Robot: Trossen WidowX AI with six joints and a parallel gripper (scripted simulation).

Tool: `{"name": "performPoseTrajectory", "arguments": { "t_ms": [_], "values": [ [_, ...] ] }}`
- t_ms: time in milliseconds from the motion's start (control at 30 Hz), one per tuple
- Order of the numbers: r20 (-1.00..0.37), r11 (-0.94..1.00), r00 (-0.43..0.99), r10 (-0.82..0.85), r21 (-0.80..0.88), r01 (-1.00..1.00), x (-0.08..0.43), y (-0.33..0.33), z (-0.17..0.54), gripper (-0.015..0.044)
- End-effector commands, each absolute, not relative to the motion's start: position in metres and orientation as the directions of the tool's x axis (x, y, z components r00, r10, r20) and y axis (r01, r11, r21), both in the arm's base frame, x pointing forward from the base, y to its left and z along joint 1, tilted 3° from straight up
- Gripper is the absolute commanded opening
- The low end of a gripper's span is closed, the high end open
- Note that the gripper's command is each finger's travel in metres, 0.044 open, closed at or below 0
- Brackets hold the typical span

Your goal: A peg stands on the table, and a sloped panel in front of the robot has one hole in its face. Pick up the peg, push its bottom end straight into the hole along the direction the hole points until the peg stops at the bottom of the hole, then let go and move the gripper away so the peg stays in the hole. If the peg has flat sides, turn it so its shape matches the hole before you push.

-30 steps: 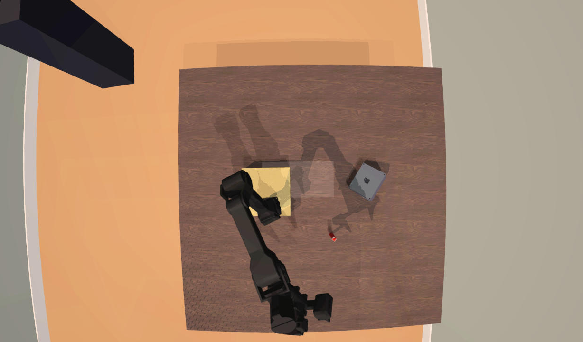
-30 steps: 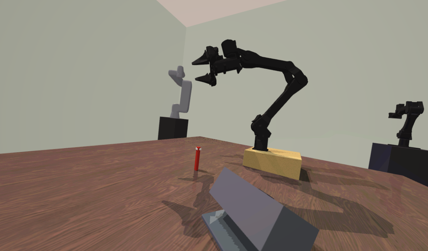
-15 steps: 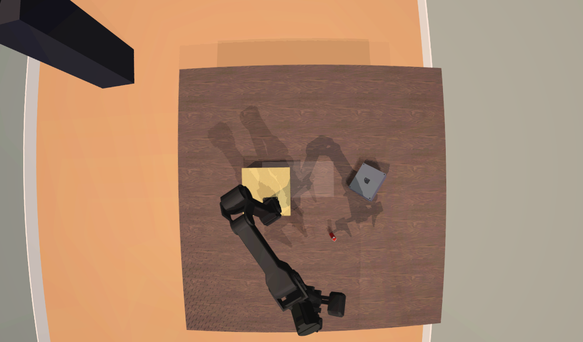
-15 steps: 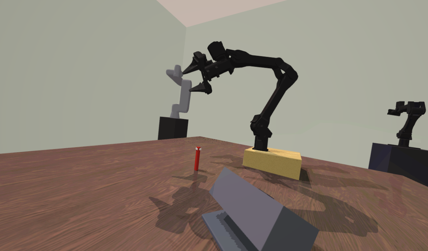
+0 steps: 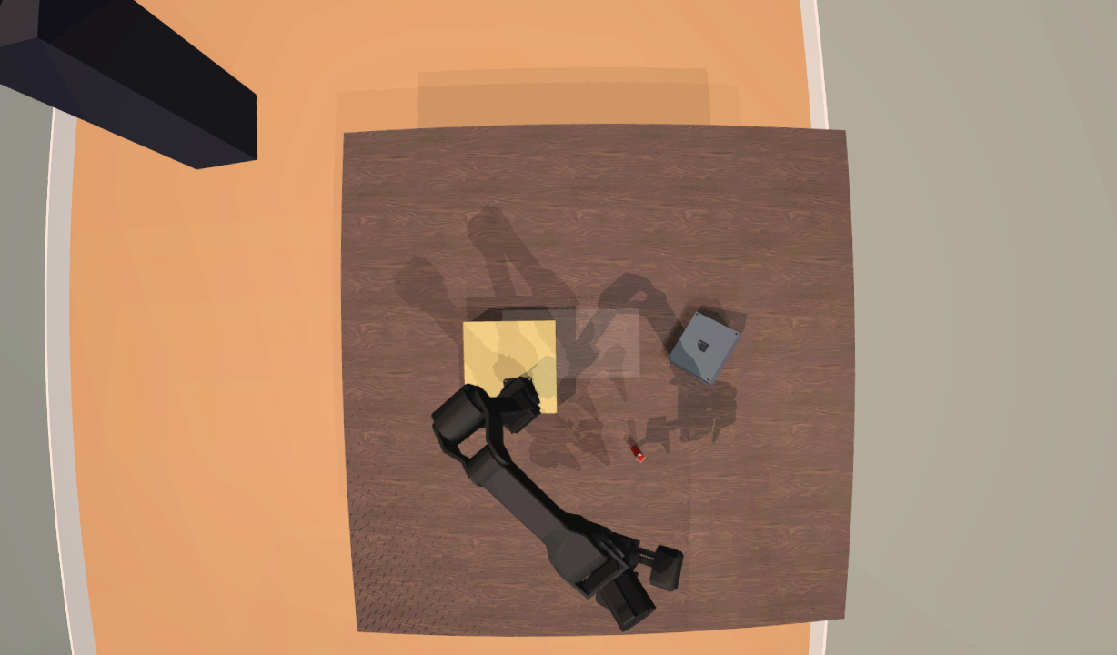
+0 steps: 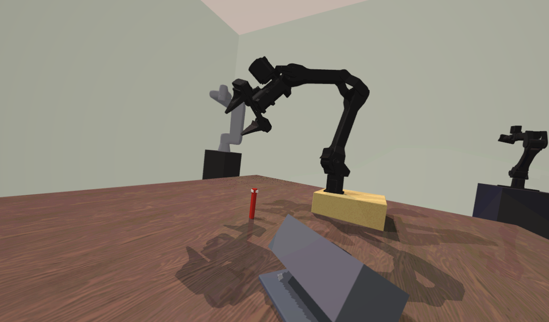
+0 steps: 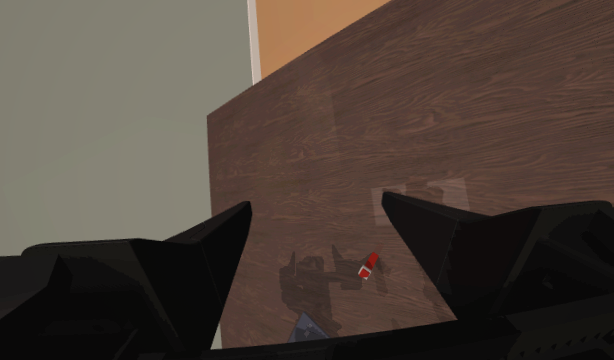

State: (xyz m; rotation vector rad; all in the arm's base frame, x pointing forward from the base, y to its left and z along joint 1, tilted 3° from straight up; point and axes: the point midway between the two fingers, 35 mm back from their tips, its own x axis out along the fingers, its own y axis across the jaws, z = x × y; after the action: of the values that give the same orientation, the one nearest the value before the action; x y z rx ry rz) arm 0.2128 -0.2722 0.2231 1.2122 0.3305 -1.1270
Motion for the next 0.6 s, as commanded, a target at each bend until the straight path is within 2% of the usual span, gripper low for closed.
{"name": "performPoseTrajectory", "arguments": {
  "t_ms": [0,567],
  "values": [
    [-0.777,-0.148,0.432,-0.457,0.545,0.825,0.222,-0.267,0.207,0.044],
    [-0.932,-0.414,0.272,-0.238,0.351,0.84,0.253,-0.231,0.14,0.044]
  ]
}}
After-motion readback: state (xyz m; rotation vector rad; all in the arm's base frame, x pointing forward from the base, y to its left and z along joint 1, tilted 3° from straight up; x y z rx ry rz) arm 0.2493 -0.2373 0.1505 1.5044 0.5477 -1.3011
